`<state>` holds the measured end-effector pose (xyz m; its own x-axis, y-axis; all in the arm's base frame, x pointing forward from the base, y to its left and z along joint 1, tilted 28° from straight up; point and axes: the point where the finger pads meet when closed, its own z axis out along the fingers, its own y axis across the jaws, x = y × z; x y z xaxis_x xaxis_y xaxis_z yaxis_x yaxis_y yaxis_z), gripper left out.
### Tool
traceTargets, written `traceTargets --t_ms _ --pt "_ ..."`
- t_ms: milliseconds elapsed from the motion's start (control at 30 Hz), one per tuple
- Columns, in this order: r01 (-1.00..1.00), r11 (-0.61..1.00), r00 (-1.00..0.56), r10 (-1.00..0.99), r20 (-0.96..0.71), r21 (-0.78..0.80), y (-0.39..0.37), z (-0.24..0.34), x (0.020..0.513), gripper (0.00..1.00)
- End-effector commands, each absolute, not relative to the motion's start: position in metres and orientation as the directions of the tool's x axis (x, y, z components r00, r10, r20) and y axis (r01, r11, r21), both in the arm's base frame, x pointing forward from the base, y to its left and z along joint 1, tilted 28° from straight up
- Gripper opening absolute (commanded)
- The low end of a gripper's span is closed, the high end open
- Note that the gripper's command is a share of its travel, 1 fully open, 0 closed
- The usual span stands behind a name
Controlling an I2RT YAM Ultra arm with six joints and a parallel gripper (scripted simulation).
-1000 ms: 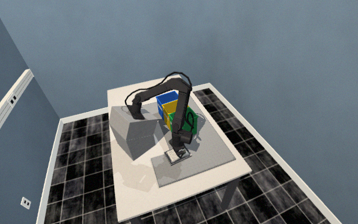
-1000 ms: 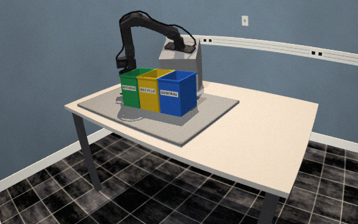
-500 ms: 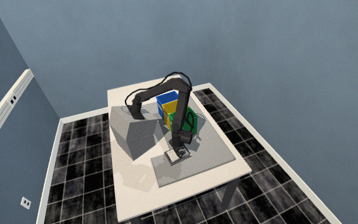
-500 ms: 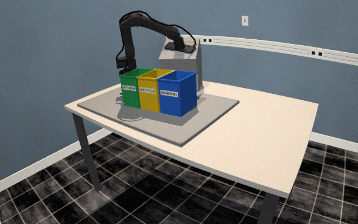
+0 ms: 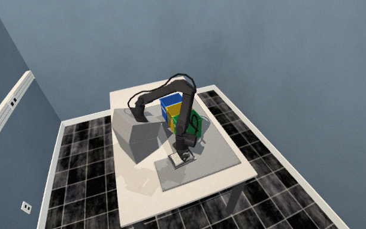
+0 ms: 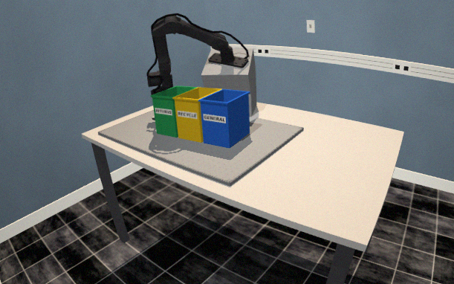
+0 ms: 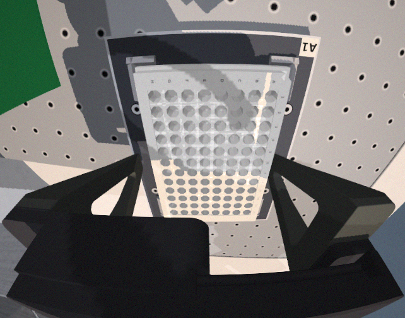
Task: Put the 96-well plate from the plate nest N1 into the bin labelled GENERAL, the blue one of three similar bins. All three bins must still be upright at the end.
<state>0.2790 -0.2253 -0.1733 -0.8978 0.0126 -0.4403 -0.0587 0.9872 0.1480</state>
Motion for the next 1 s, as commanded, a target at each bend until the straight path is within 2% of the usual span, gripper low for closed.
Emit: traceTargets --t_ms 0,200,233,500,967 --pt "-0.057 0.991 -0.886 0.004 -0.463 0.118 -0.237 -0.178 0.288 1.0" --pt "-0.057 0.991 -0.886 0.004 -0.463 0.118 -0.237 -0.178 0.288 1.0" --pt "-0.057 0.991 -0.886 0.004 -0.463 0.118 -0.237 -0.178 0.288 0.0" --pt "-0.06 0.986 -0.896 0.017 -0.444 0.157 -0.228 -0.18 0.283 0.0" --pt "-0.063 0.99 -0.886 0.004 -0.463 0.129 -0.225 -0.181 0.282 0.0"
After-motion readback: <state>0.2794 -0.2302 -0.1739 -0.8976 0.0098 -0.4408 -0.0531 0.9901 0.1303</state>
